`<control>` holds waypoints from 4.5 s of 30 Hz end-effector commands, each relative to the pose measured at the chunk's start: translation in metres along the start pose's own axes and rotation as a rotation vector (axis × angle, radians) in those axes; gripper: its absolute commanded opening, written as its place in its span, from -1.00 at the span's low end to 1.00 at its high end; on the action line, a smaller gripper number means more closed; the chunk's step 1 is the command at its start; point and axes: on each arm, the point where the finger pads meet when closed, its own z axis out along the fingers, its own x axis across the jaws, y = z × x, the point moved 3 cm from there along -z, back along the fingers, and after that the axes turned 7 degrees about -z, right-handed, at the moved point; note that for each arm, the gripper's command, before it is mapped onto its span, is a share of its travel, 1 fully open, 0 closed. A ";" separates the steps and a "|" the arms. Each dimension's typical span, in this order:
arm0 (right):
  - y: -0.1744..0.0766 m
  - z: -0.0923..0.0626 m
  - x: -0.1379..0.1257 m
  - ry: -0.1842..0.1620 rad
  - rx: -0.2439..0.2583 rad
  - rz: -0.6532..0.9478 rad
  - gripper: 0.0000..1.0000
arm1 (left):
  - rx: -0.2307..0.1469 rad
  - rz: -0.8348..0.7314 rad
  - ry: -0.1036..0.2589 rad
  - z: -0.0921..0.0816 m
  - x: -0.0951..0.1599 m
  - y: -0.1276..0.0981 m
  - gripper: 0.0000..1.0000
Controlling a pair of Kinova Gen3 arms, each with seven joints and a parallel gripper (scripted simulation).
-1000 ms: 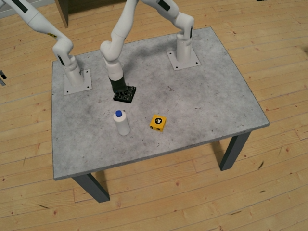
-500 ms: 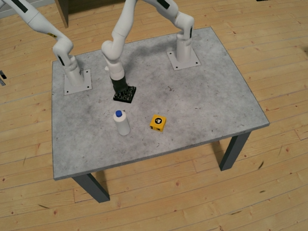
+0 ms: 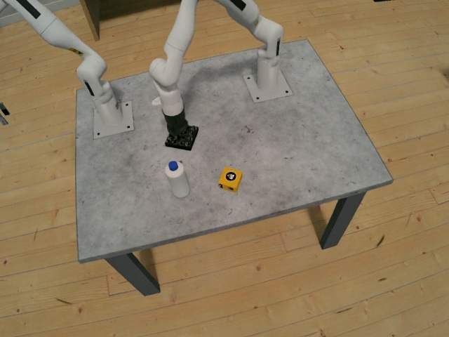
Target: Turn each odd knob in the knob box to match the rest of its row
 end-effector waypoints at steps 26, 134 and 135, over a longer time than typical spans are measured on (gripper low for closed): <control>0.000 -0.001 0.000 -0.001 -0.002 0.000 1.00 | -0.001 -0.451 -0.003 -0.001 -0.001 0.000 -0.40; 0.000 -0.001 0.000 -0.001 -0.002 0.000 1.00 | -0.001 -0.082 0.014 -0.041 0.005 -0.008 -0.07; 0.000 -0.001 0.000 -0.001 -0.002 0.000 1.00 | -0.001 -0.040 0.015 -0.041 0.005 -0.008 -0.07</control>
